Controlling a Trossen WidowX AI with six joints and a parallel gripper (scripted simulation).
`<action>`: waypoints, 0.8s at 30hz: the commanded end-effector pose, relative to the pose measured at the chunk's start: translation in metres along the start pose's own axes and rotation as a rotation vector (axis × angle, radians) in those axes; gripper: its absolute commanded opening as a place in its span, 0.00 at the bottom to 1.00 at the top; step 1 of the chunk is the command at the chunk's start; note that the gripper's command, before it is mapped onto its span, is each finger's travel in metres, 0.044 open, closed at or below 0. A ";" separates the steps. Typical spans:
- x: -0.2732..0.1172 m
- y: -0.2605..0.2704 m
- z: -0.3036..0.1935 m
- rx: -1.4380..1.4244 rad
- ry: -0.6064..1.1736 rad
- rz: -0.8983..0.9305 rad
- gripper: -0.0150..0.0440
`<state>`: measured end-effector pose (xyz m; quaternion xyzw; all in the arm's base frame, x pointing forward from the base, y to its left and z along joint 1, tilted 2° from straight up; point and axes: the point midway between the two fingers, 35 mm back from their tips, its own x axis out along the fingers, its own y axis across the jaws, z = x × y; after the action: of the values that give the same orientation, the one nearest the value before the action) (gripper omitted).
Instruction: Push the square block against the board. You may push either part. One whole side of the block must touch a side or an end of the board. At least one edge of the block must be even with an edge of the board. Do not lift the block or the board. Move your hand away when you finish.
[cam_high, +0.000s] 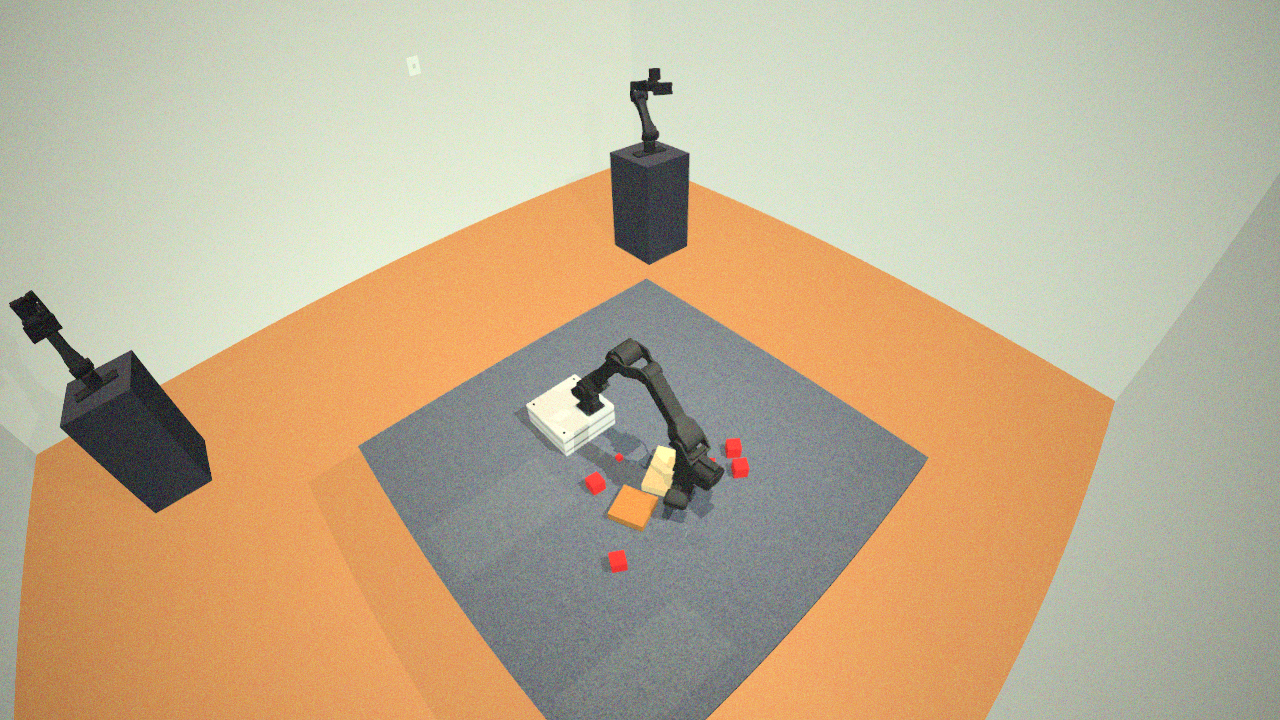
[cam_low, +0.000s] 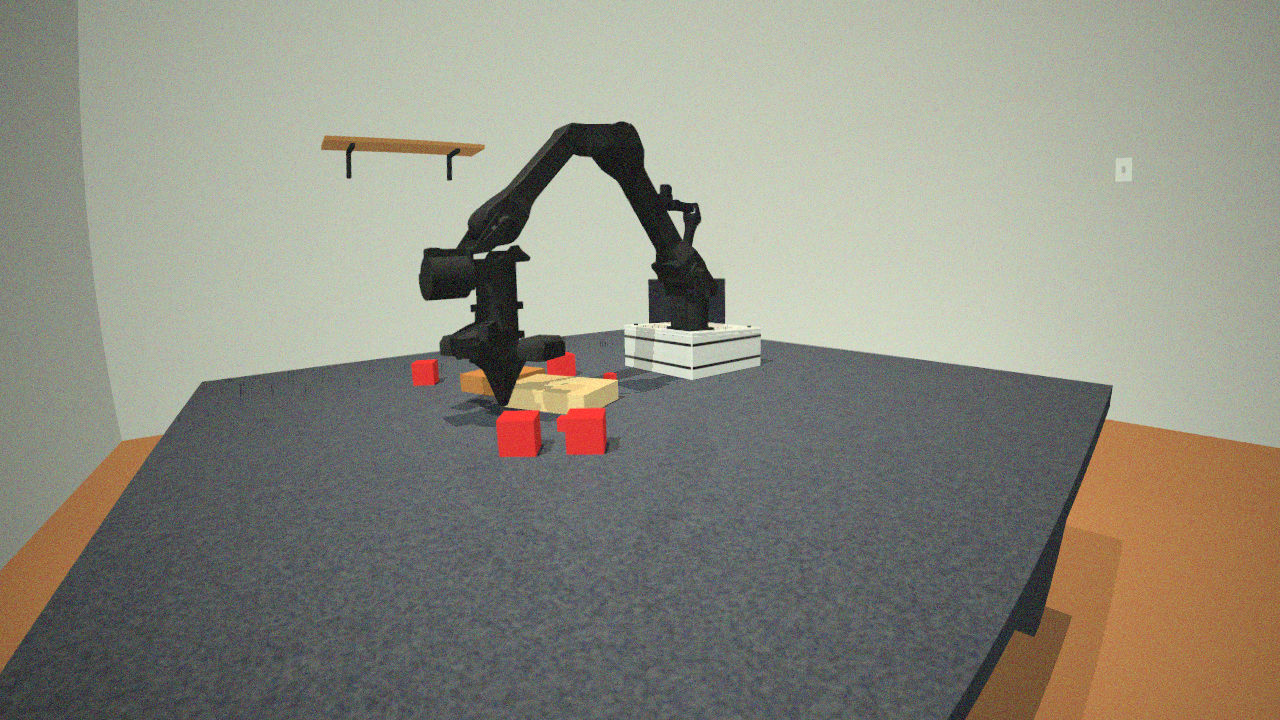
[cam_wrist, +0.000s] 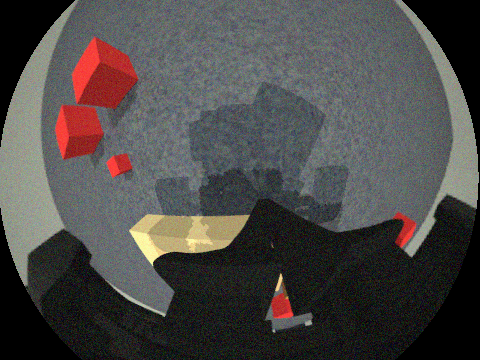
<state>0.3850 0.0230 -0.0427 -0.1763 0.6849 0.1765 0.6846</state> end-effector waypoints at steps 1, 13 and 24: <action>0.000 -0.001 -0.007 -0.001 0.003 0.000 0.25; 0.000 -0.002 -0.025 -0.001 0.004 0.000 0.25; 0.000 -0.003 -0.024 -0.001 0.004 0.000 0.25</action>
<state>0.3682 0.0101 -0.0367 -0.1771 0.6765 0.1776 0.6924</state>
